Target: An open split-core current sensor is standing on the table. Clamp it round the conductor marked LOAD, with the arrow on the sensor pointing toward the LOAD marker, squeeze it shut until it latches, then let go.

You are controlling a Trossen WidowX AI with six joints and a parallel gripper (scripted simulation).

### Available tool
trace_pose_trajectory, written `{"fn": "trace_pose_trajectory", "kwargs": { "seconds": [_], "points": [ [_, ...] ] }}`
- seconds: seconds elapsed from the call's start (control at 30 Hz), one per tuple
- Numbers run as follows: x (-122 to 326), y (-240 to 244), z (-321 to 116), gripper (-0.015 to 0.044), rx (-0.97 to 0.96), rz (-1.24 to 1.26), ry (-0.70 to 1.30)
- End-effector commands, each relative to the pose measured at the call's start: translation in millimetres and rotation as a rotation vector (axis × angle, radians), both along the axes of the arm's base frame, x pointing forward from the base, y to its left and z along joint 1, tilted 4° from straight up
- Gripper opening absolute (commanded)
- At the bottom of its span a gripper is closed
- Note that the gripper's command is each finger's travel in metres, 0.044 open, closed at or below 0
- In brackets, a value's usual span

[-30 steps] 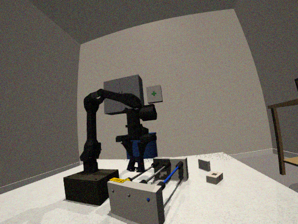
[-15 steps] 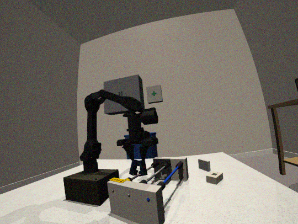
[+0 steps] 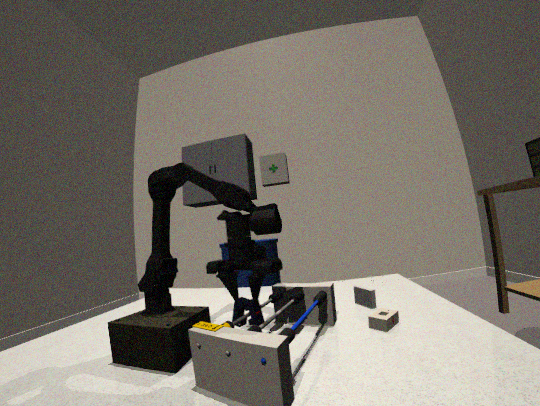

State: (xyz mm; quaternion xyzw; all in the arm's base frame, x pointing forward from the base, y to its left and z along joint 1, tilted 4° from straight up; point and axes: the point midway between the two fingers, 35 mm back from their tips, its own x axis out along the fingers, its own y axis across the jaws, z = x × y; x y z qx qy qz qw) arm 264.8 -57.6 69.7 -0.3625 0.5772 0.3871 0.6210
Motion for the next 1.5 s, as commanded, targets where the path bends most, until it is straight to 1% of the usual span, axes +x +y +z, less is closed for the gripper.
{"fn": "trace_pose_trajectory", "kwargs": {
  "seconds": [0.0,1.47],
  "points": [
    [-1.4,0.2,-8.4,0.0000,-0.002,-0.003,0.007],
    [-0.5,0.5,-5.9,0.0000,0.000,0.000,0.001]
  ]
}}
